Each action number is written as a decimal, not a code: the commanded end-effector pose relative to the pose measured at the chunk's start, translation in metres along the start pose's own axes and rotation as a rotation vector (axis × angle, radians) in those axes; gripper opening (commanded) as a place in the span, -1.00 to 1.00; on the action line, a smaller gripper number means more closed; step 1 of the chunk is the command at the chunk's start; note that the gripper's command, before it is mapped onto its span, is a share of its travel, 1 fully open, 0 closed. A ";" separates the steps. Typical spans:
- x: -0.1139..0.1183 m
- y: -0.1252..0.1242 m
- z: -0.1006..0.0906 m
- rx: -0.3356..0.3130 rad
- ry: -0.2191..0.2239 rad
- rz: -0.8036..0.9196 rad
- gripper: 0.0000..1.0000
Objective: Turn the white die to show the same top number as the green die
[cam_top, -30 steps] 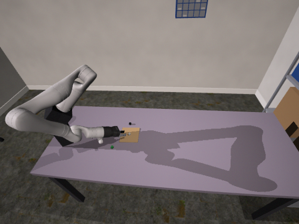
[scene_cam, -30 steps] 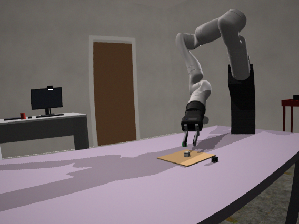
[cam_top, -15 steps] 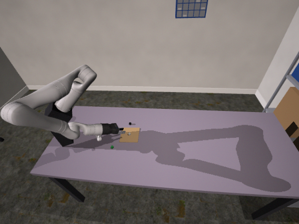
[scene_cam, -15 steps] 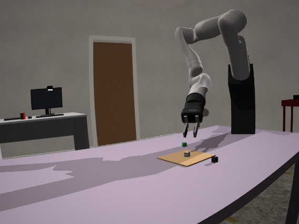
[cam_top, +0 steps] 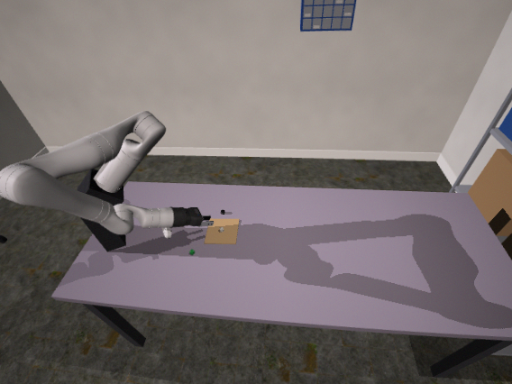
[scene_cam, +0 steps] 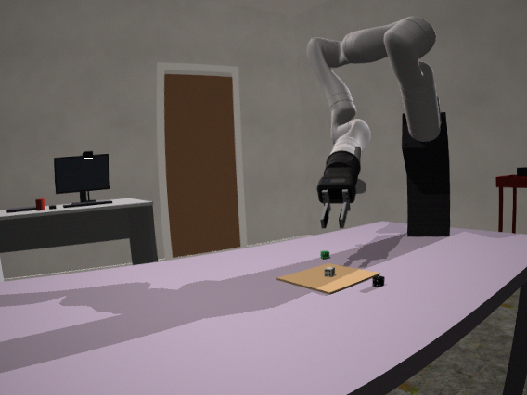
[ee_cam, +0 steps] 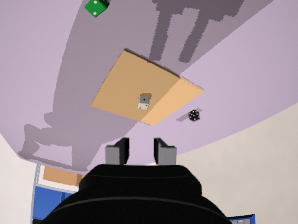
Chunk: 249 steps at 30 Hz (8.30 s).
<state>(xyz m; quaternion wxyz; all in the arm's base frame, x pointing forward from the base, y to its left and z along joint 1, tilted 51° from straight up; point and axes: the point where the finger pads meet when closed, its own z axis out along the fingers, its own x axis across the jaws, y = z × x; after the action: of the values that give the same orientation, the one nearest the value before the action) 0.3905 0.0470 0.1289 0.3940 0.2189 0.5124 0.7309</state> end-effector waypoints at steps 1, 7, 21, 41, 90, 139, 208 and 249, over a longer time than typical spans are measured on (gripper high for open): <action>0.000 0.002 -0.001 -0.001 0.000 0.004 0.27; -0.006 0.002 -0.002 0.017 -0.002 0.003 0.27; -0.044 0.000 -0.003 0.135 -0.018 -0.002 0.27; -0.112 0.026 0.011 0.472 -0.042 -0.011 0.27; 0.000 0.063 0.030 1.076 0.002 0.003 0.27; 0.001 0.063 0.030 1.079 0.002 0.003 1.00; 0.001 0.110 0.005 1.079 0.003 0.003 1.00; 0.001 0.110 0.005 1.079 0.003 0.003 1.00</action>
<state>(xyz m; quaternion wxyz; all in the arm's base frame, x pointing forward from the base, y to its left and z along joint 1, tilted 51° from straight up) 0.3547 0.0330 0.2305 0.2254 0.3857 0.8178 0.3628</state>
